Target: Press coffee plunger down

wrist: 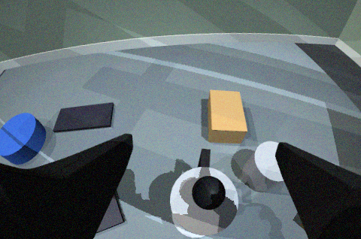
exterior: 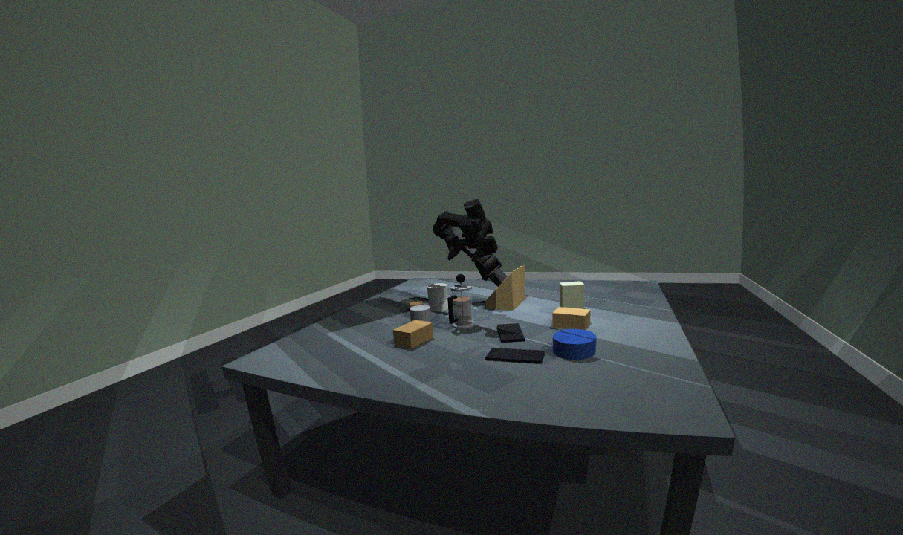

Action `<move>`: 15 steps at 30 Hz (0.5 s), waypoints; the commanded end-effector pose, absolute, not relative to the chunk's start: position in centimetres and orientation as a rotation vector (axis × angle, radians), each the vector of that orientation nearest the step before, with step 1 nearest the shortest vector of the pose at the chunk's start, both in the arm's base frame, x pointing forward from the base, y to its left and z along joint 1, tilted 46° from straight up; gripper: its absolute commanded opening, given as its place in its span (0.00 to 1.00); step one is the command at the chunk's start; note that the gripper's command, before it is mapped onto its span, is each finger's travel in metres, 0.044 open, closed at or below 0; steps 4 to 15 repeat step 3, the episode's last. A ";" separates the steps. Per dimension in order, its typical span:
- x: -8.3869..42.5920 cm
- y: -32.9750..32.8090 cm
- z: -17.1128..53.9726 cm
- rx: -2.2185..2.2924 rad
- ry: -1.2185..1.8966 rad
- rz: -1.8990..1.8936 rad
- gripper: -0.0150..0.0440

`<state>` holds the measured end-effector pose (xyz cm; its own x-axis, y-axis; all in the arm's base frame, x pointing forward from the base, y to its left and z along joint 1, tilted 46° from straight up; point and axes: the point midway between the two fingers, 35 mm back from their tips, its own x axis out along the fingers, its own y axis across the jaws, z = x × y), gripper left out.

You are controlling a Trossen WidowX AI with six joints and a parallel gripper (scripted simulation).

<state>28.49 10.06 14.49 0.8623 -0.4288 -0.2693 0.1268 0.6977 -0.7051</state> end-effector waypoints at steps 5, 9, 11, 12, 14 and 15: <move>27.8 10.5 16.2 -0.732 0.421 -0.341 1.00; 27.8 10.5 16.2 -0.732 0.421 -0.341 1.00; 27.8 10.5 16.2 -0.732 0.421 -0.341 1.00; 27.8 10.5 16.2 -0.732 0.421 -0.341 1.00; 27.8 10.5 16.2 -0.732 0.421 -0.341 1.00; 27.8 10.5 16.2 -0.732 0.421 -0.341 1.00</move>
